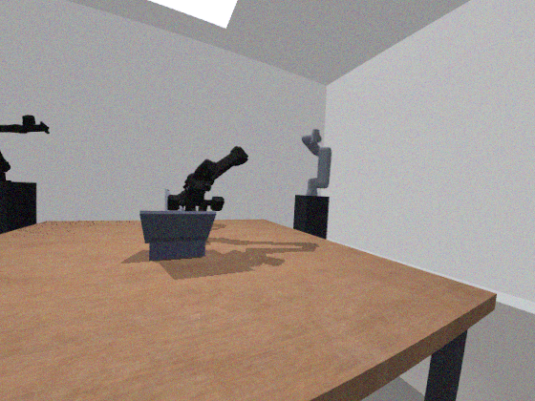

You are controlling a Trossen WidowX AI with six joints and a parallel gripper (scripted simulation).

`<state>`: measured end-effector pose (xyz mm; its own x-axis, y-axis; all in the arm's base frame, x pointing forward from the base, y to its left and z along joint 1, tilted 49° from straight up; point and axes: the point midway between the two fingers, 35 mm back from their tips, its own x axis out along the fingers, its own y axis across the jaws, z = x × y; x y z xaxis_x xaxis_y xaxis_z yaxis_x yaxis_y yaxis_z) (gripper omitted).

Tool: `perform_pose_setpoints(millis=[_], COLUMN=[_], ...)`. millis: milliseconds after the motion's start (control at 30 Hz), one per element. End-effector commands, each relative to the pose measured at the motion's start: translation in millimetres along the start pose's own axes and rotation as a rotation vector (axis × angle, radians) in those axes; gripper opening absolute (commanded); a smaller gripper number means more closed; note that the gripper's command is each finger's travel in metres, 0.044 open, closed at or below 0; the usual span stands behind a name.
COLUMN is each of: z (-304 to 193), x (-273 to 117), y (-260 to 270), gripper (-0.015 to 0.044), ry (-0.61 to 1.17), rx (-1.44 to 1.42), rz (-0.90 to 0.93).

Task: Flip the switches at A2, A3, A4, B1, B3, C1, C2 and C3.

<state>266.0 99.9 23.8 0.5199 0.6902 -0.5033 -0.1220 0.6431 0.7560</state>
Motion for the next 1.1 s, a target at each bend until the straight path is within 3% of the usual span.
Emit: perform_pose_setpoints(millis=[0,1067], z=[0.9,0.8], x=[0.6,4.9], y=[-0.2,-0.2], gripper=[0.0,0.0], ry=[-0.004,-0.004], rx=[0.002,0.002], rz=[-0.002,-0.002])
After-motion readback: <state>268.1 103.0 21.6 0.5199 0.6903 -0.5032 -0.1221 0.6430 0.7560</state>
